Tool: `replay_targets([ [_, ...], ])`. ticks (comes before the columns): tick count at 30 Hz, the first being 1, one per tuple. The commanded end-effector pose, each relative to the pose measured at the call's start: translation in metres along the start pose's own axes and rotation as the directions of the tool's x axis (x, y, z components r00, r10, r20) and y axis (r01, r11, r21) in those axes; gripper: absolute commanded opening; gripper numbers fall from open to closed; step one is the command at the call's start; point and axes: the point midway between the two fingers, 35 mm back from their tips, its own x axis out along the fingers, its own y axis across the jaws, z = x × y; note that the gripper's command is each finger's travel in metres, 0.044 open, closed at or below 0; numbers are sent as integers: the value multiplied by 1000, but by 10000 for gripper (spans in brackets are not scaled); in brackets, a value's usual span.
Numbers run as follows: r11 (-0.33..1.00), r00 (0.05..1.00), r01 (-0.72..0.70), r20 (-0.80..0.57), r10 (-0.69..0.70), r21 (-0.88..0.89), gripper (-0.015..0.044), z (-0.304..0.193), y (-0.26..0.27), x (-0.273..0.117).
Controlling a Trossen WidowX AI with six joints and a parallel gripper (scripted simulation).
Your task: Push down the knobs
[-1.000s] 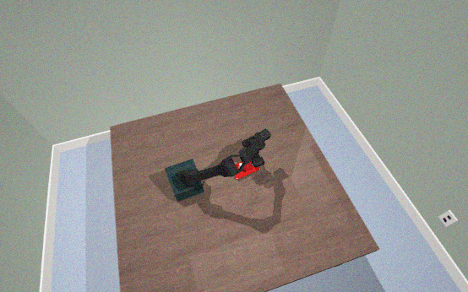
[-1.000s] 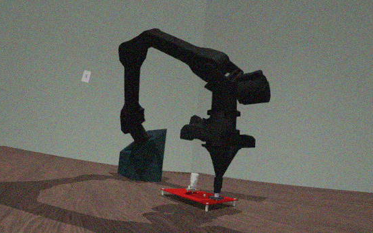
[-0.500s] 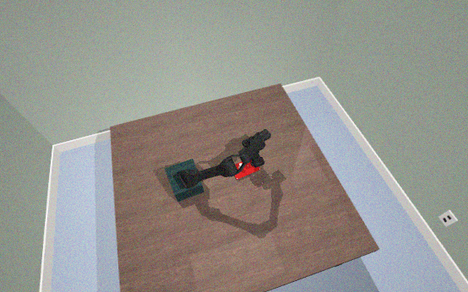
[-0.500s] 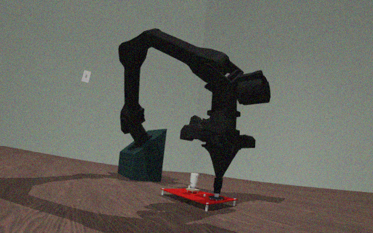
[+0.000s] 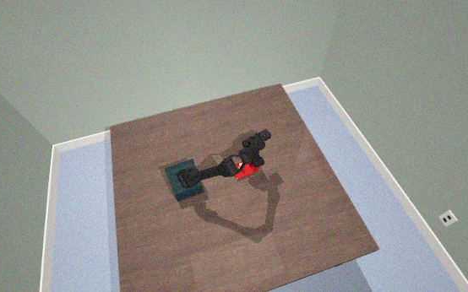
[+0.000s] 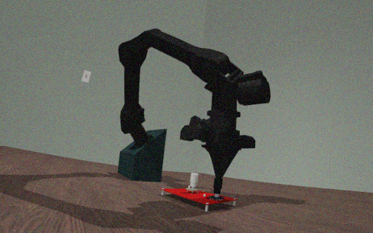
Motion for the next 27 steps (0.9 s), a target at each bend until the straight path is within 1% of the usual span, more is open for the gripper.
replay_targets([
  [1,1000,1000,-2,12,2,23,0,-1,3,15],
  [9,1000,1000,-2,12,1,23,0,-2,3,13],
  [27,1000,1000,0,12,0,23,0,-2,2,-15],
])
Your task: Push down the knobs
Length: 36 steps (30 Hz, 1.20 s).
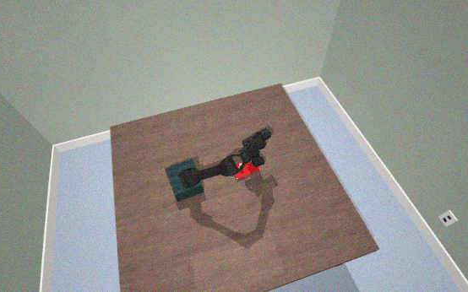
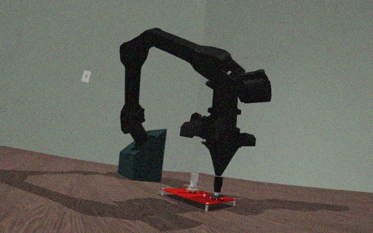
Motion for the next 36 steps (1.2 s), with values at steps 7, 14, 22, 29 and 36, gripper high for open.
replay_targets([
  [7,1000,1000,-1,-2,1,0,79,0,0,-7],
  [14,1000,1000,1,-2,-1,0,263,6,-1,-9],
  [22,1000,1000,9,-1,-9,-2,440,91,-6,-31],
  [29,1000,1000,6,2,-6,-3,440,176,-2,-32],
  [36,1000,1000,5,2,-5,-3,440,194,0,-30],
])
